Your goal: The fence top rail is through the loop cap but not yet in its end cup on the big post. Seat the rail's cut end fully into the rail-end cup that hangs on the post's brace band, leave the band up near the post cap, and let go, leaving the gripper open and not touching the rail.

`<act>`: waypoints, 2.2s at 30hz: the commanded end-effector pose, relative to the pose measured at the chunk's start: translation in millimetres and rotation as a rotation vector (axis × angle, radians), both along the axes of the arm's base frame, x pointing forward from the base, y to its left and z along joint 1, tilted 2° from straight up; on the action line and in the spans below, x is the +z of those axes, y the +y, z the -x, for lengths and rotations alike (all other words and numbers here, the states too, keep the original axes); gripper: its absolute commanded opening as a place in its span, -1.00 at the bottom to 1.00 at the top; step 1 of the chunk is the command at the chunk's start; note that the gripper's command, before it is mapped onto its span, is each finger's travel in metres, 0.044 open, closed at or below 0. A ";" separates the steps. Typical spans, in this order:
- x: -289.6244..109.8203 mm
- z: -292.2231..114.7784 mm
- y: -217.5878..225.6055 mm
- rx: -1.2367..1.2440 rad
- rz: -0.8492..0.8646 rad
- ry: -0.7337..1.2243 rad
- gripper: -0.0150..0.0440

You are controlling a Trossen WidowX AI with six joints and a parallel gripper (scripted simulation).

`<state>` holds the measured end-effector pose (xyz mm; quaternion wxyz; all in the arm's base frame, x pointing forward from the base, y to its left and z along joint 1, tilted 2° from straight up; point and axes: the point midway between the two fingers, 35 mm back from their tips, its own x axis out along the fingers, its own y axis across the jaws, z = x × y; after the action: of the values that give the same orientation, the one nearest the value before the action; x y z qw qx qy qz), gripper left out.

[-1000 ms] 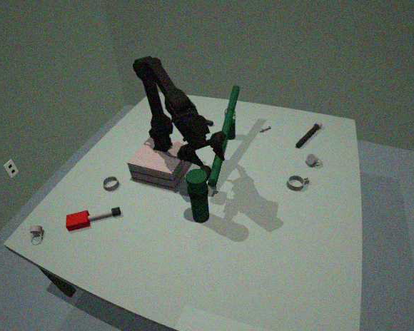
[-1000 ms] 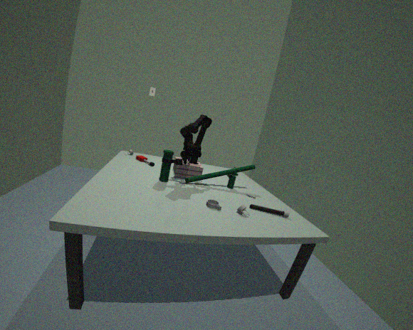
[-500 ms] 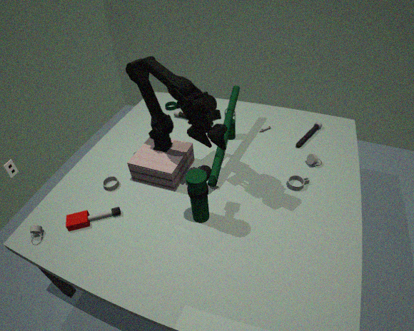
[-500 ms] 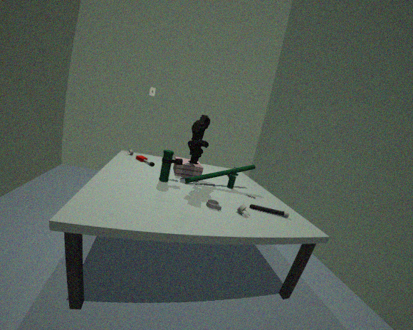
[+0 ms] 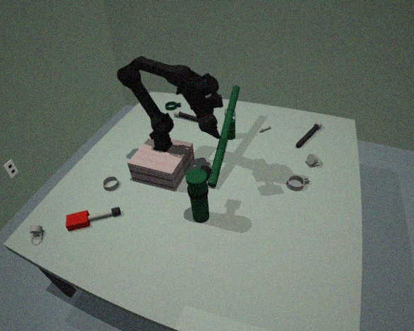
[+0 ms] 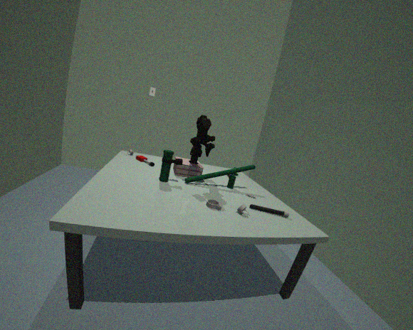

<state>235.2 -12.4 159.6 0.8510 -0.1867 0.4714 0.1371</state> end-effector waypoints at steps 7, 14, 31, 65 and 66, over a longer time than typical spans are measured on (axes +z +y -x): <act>24.6 18.0 22.3 -0.364 -0.213 0.003 1.00; 24.6 18.0 22.3 -0.364 -0.213 0.003 1.00; -44.3 -4.9 46.3 -1.488 -0.547 0.368 1.00; -104.3 -8.6 55.5 -1.902 -0.558 0.404 1.00; -105.5 -8.7 55.6 -1.902 -0.558 0.404 1.00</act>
<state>244.5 43.8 60.3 0.5256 0.4982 0.5133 -0.4605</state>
